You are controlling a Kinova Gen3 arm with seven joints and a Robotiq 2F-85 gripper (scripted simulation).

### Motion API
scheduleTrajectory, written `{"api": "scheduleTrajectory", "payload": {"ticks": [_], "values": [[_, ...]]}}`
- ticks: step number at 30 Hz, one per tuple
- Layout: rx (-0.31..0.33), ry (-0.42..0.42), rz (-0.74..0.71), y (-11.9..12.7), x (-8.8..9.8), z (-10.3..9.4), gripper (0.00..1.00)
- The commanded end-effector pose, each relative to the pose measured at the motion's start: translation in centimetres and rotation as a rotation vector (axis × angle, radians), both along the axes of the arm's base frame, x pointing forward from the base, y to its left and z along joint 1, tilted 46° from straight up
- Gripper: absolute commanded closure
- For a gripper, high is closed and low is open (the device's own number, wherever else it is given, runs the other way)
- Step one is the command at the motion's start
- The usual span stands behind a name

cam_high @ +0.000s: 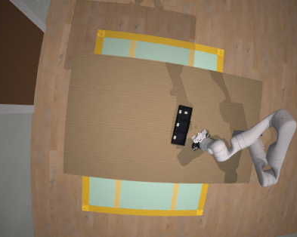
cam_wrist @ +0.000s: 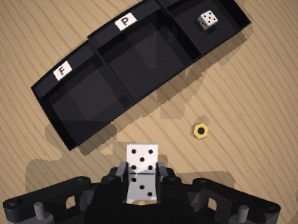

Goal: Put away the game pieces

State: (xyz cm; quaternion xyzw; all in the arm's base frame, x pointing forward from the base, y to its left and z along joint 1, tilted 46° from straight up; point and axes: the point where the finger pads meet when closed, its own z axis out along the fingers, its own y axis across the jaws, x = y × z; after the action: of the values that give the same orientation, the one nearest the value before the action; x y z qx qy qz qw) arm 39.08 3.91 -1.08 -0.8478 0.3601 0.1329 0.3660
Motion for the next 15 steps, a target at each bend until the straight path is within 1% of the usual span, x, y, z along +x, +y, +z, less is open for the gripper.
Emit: {"api": "scheduleTrajectory", "payload": {"ticks": [1,2,15], "values": [[-0.001,-0.001,-0.001,-0.1,0.0,0.0,0.79],[-0.001,-0.001,-0.001,-0.1,0.0,0.0,0.79],[-0.001,-0.001,-0.001,-5.2,2.8,-5.1,0.79]]}}
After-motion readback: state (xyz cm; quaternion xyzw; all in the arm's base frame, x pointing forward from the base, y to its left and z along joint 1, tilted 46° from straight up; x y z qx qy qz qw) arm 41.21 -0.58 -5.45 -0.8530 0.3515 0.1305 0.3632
